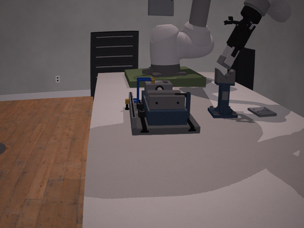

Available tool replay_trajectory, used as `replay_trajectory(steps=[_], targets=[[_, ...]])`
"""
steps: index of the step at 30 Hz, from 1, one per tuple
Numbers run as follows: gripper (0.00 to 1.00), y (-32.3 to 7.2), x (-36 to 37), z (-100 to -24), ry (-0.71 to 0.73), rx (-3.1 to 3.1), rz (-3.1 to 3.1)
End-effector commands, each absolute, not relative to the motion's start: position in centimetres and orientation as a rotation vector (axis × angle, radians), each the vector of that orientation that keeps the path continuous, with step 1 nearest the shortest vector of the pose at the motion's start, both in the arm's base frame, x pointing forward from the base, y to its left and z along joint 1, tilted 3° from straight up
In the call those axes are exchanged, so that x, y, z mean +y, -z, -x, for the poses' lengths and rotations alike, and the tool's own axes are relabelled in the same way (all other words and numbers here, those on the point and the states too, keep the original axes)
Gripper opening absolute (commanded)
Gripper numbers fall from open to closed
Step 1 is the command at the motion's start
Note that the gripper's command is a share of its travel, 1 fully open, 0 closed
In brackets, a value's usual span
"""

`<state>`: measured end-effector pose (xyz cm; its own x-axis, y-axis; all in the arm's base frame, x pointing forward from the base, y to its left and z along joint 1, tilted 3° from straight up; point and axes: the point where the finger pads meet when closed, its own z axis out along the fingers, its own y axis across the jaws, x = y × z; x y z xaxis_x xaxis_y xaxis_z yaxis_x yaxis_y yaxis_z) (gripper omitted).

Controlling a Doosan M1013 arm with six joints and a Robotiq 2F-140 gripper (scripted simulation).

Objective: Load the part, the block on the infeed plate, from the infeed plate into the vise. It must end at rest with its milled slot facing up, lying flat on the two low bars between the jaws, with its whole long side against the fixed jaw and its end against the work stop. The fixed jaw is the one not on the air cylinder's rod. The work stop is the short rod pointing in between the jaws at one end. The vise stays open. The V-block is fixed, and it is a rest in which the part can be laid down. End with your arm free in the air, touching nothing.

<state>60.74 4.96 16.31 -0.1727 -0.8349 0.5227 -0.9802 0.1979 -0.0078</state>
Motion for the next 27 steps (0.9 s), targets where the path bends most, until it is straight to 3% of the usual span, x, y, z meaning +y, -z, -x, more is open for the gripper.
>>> replay_trajectory(steps=[1,27], targets=[[0.00,-16.36,4.85,-60.70,-0.449,-2.108,-1.723],[0.00,-16.60,4.24,-60.58,-0.233,-2.284,-1.869]])
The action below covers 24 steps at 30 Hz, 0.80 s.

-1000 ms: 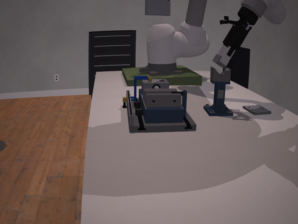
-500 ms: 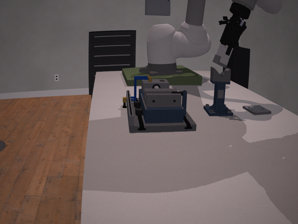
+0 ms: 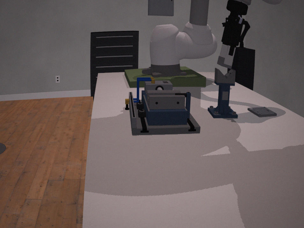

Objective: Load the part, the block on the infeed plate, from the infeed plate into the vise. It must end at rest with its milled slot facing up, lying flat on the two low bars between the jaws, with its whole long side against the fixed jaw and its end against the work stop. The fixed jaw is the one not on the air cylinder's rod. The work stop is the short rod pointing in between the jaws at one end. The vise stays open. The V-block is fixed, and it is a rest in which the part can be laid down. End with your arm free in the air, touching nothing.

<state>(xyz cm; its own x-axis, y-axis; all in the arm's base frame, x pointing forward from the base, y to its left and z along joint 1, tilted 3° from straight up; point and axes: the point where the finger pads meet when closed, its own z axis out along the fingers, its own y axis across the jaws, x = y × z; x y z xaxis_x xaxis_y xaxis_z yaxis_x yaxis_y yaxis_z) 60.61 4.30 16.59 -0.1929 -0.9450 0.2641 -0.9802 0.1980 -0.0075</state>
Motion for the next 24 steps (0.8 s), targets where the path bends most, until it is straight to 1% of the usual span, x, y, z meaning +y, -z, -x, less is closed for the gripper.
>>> replay_trajectory(steps=[1,8,24], targets=[[0.00,-16.60,4.22,-60.57,-0.224,-2.290,-1.874],[0.00,-16.63,4.06,-60.54,-0.169,-2.330,-1.906],[0.00,-16.66,3.86,-60.50,-0.092,-2.382,-1.949]])
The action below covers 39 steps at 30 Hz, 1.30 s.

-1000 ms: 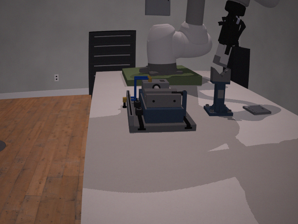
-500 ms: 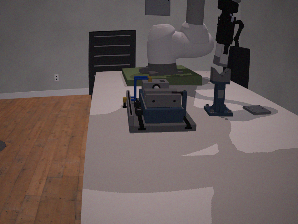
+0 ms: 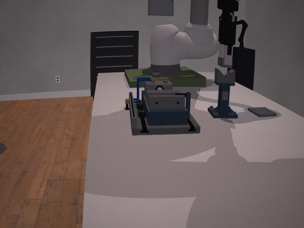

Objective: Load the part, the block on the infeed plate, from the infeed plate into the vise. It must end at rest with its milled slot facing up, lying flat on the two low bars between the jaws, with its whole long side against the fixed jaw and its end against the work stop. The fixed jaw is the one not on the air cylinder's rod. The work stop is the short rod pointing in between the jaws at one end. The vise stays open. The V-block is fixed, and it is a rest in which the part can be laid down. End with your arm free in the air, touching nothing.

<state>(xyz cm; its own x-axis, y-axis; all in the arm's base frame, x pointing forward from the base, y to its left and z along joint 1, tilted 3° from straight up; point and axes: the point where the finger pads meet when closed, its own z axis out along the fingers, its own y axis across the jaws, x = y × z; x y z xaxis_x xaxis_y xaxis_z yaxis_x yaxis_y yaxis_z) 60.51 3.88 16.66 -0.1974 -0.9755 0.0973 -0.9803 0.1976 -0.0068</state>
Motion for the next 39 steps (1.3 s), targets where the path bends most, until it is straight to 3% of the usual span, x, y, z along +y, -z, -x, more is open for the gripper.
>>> replay_trajectory(steps=[1,39], targets=[[0.00,-16.66,3.85,-60.49,-0.088,-2.384,-1.951],[0.00,-16.68,3.77,-60.49,-0.057,-2.404,-1.968]])
